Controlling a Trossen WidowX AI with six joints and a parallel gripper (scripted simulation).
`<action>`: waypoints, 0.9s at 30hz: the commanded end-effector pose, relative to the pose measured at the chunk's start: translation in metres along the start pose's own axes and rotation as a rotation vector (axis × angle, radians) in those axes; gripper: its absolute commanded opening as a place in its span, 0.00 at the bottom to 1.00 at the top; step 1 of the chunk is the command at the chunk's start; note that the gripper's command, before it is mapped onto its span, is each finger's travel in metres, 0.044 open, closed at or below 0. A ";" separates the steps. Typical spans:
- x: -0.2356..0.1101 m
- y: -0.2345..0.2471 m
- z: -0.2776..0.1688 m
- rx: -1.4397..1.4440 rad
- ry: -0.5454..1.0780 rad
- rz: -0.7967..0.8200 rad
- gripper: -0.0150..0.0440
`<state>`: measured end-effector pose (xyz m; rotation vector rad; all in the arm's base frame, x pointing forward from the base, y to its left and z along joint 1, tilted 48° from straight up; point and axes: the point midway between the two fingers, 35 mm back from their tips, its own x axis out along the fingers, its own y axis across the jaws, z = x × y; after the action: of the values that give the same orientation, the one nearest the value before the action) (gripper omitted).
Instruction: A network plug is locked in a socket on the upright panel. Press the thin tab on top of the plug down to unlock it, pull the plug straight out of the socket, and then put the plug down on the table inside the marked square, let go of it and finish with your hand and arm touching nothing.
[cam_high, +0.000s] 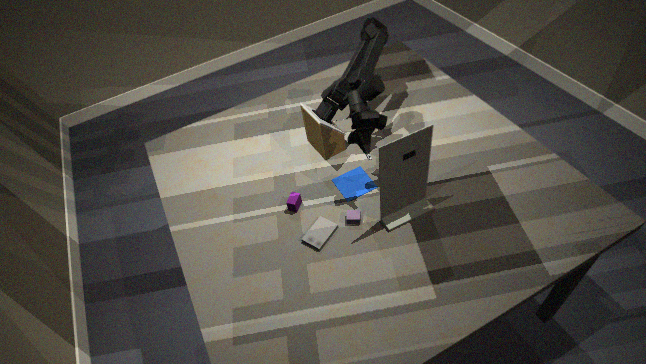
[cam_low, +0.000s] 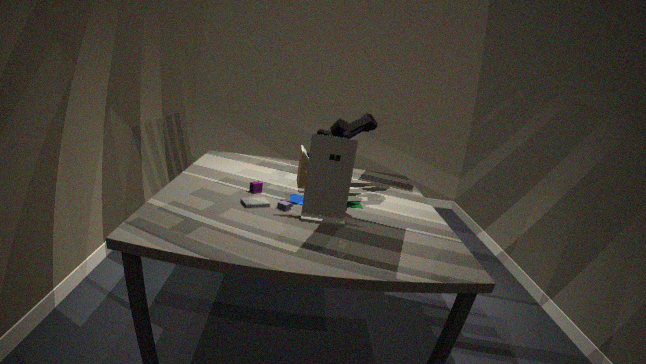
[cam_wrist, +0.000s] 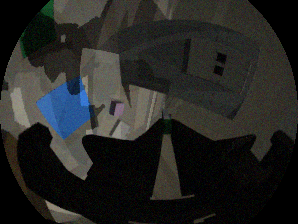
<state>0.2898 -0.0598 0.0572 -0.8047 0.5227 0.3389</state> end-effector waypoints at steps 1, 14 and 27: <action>0.004 0.017 -0.006 -0.015 -0.014 0.072 0.25; 0.012 0.059 -0.019 -0.041 -0.086 0.251 0.25; 0.010 0.099 -0.025 -0.036 -0.192 0.397 0.25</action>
<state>0.2506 -0.0197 -0.0151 -0.7155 0.5089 0.7415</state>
